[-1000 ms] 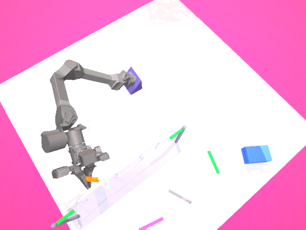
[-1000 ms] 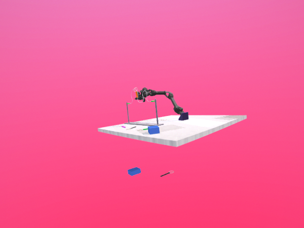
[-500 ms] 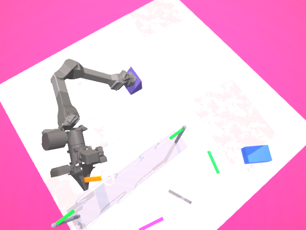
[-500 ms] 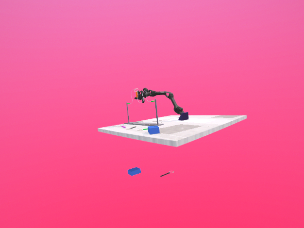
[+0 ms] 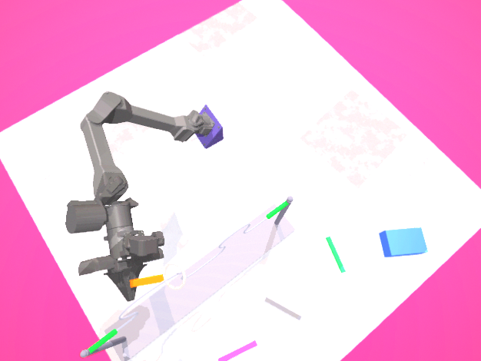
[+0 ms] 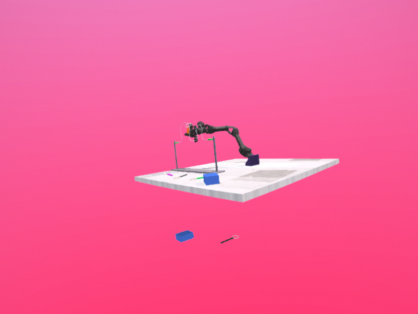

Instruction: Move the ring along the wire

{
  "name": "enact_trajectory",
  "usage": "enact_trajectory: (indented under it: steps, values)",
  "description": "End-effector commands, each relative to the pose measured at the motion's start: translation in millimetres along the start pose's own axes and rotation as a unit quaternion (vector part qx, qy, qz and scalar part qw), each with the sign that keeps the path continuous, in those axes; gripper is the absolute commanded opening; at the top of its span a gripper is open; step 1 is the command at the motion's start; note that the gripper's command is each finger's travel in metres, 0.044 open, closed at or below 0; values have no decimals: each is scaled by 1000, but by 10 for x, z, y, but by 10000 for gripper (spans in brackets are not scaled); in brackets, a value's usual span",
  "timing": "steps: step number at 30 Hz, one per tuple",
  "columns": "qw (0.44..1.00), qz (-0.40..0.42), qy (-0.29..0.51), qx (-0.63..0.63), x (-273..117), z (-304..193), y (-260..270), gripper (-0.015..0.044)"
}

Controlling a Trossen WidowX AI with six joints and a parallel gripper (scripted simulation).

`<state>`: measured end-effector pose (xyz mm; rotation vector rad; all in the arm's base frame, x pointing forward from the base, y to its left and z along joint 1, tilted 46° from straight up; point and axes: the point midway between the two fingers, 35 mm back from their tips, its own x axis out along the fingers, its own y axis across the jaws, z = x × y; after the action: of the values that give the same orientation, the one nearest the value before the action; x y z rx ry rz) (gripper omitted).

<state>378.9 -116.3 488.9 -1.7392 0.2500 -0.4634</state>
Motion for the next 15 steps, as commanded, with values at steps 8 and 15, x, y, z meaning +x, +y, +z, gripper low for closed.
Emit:
enact_trajectory:
  steps: [8,15]
  values:
    - [997,-32,-11,-69,4,10,-68,-150]
    - [993,-50,-10,-109,-10,17,-107,-150]
